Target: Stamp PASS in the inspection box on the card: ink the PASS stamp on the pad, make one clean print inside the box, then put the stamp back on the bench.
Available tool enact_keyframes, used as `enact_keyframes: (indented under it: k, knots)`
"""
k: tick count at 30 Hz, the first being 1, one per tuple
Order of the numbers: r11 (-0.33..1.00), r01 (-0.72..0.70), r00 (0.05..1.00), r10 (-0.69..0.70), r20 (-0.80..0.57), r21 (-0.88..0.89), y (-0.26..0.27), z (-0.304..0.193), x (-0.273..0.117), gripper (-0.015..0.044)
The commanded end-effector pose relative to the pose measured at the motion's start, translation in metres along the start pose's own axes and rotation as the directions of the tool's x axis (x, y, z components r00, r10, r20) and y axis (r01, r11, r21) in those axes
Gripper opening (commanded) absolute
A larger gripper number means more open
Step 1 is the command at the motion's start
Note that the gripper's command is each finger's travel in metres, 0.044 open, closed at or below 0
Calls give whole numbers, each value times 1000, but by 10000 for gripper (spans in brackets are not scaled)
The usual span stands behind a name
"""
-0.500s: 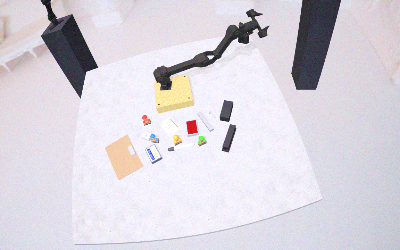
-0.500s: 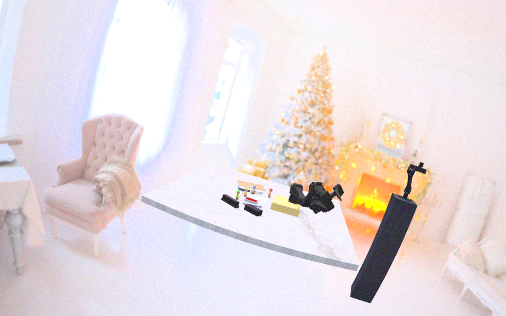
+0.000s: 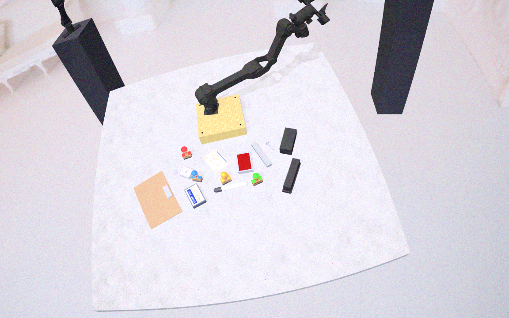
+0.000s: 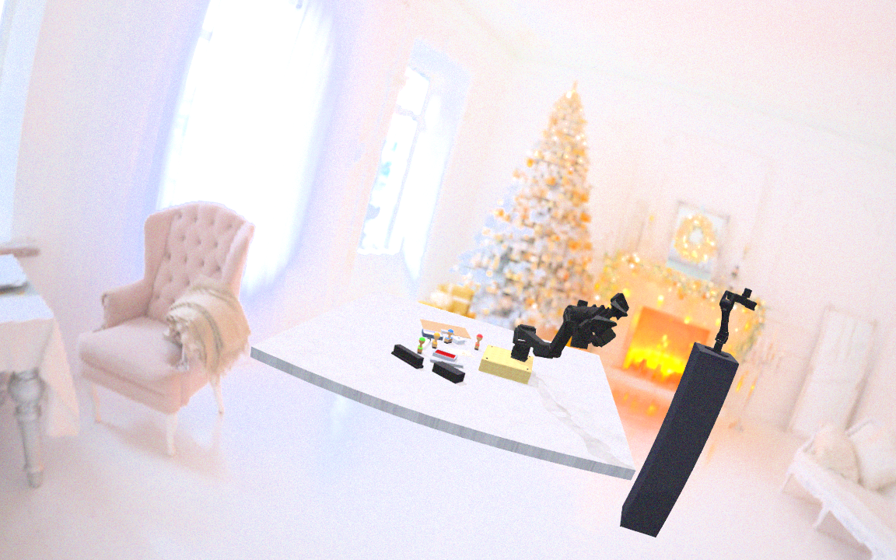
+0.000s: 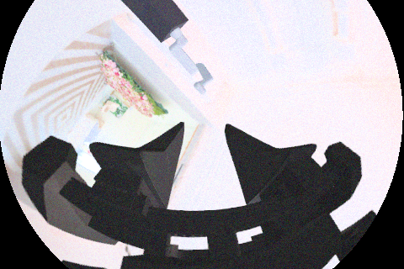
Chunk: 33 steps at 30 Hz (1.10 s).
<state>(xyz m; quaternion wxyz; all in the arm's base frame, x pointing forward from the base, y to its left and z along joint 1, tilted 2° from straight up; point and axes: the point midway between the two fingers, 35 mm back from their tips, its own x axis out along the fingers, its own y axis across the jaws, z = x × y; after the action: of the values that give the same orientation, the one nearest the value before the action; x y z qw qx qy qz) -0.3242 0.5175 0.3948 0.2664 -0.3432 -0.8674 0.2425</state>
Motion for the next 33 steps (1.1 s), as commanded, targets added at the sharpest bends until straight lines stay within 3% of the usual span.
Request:
enact_keyframes:
  k: [1, 9, 18, 25, 33]
  knots:
    - [994, 107, 988, -107, -109, -7, -60, -43, -13, 211]
    - [948, 300, 922, -316, -224, -104, -166, -85, -45, 211]
    - [865, 471, 772, -499, -395, -172, -268, -146, -112, 211]
    - [795, 564, 612, -584, -533, -223, -326, -196, -181, 211]
    - [679, 681, 369, -641, -674, -274, -377, -243, -278, 211]
